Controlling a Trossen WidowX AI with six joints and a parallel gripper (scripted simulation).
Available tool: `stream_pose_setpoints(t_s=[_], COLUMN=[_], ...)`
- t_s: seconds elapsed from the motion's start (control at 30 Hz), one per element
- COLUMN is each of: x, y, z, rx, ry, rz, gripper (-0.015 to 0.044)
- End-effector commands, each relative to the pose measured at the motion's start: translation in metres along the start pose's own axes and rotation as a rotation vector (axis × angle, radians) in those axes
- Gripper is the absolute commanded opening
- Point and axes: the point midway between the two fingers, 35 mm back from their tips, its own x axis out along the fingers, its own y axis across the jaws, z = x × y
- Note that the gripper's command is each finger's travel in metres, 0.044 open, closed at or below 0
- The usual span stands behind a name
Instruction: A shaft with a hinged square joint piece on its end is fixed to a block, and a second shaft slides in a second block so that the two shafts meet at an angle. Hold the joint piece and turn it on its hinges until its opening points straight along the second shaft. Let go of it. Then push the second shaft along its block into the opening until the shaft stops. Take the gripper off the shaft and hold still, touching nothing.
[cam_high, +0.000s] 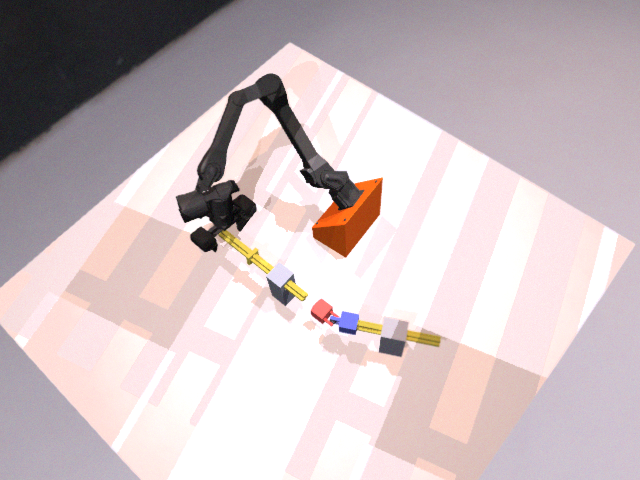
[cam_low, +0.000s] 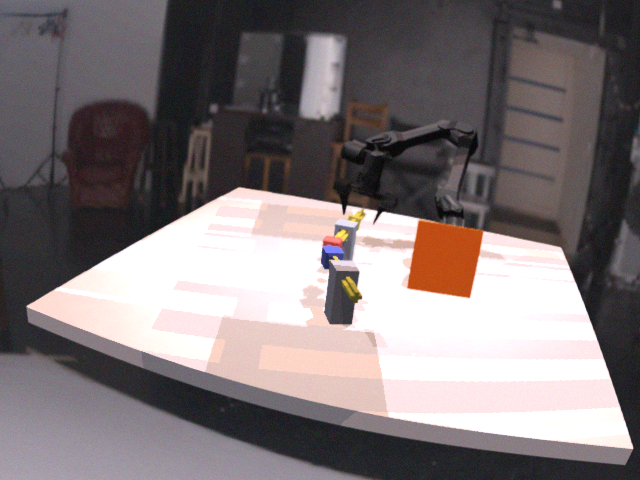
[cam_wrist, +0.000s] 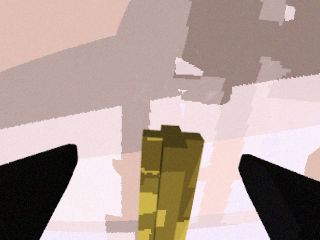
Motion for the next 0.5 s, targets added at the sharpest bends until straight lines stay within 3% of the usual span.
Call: stream_pose_setpoints(t_s=[0.0, 0.23, 0.47], x=[0.0073, 0.0163, 0.0163], y=[-0.0016, -0.0021, -0.0021], z=[-0.0011, -0.0012, -0.0012], rx=[-0.004, -0.004, -0.004], ry=[0.003, 0.002, 0.002], rz=[-0.006, -0.006, -0.006], gripper=[0.0440, 0.0440, 0.0256])
